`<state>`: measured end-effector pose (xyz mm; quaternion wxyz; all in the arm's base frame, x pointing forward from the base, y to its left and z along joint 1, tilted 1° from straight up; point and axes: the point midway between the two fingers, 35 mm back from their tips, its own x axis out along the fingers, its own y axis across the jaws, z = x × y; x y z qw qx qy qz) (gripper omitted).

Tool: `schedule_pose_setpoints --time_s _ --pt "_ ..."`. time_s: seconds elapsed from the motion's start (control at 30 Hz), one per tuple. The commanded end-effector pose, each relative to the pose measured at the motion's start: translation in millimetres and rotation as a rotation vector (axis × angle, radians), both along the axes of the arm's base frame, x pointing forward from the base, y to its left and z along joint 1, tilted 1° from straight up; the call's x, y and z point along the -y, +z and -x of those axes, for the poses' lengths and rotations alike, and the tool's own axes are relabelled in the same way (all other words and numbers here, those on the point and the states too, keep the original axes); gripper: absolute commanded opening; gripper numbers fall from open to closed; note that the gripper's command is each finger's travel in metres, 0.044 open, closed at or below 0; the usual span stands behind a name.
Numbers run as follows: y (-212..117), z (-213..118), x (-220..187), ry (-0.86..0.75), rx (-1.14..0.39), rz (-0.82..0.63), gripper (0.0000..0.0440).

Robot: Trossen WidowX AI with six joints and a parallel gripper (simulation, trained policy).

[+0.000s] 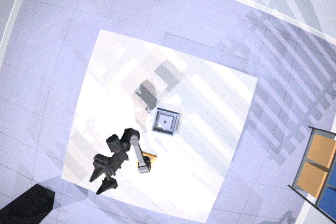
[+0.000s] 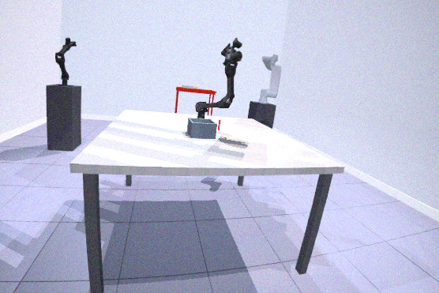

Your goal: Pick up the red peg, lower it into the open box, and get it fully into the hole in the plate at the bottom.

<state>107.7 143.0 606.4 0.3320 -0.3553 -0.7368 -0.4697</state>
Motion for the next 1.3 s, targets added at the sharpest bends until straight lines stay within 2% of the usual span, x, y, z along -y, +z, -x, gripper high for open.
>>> schedule_pose_setpoints --time_s 0.0,0.03,0.4,0.67,0.97,1.27 --pt "-1 5 1 0.008 0.012 -0.008 0.0425" --pt "-2 11 2 0.020 0.027 -0.018 0.0440" --pt "-29 103 44 0.261 0.251 -0.203 0.0440" --pt "-58 152 92 0.429 0.397 -0.370 0.0440" --pt "-100 183 152 0.604 0.534 -0.593 0.0440" --pt "-147 189 208 0.762 0.629 -0.849 0.0440"
